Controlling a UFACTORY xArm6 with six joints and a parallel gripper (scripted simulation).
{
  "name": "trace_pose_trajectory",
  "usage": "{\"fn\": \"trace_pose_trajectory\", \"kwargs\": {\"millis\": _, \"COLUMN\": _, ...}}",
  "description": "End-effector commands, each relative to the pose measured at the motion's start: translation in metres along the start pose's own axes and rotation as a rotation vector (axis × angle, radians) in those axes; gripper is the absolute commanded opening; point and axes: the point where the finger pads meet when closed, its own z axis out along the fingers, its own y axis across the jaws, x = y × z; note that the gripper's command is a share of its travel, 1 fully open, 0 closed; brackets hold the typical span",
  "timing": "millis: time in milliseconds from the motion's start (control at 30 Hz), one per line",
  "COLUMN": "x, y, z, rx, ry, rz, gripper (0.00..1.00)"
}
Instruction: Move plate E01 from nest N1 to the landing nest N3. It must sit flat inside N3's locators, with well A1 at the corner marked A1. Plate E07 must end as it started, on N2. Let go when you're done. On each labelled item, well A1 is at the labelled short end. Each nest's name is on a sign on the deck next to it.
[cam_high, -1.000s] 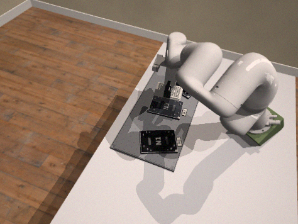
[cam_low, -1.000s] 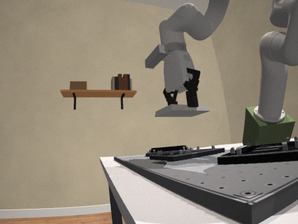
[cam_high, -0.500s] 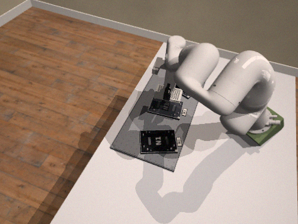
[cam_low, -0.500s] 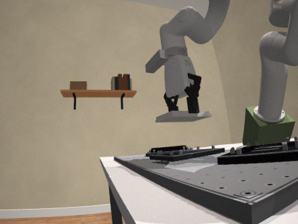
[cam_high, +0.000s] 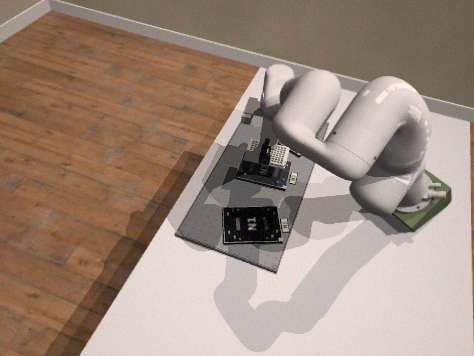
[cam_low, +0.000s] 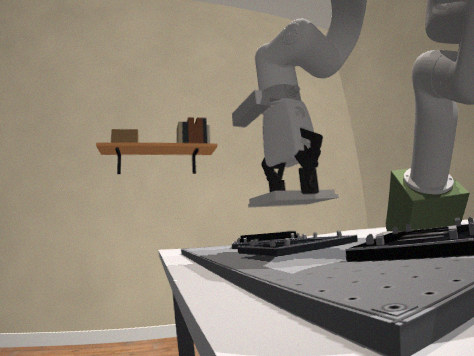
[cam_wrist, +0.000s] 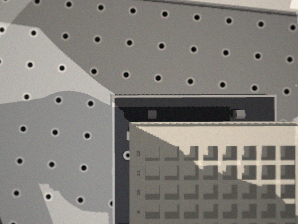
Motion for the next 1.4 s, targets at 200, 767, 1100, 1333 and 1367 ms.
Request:
{"fn": "trace_pose_trajectory", "kwargs": {"millis": 200, "x": 0.001, "y": 0.000, "z": 0.014, "rx": -0.001, "ry": 0.003, "rz": -0.001, "gripper": 0.00}}
{"fn": "trace_pose_trajectory", "kwargs": {"millis": 767, "x": 0.001, "y": 0.000, "z": 0.039, "rx": -0.001, "ry": 0.003, "rz": -0.001, "gripper": 0.00}}
{"fn": "trace_pose_trajectory", "kwargs": {"millis": 1100, "x": 0.001, "y": 0.000, "z": 0.049, "rx": -0.001, "ry": 0.002, "rz": -0.001, "gripper": 0.00}}
{"fn": "trace_pose_trajectory", "kwargs": {"millis": 1333, "x": 0.001, "y": 0.000, "z": 0.049, "rx": -0.001, "ry": 0.002, "rz": -0.001, "gripper": 0.00}}
{"fn": "trace_pose_trajectory", "kwargs": {"millis": 1367, "x": 0.001, "y": 0.000, "z": 0.049, "rx": -0.001, "ry": 0.002, "rz": -0.001, "gripper": 0.00}}
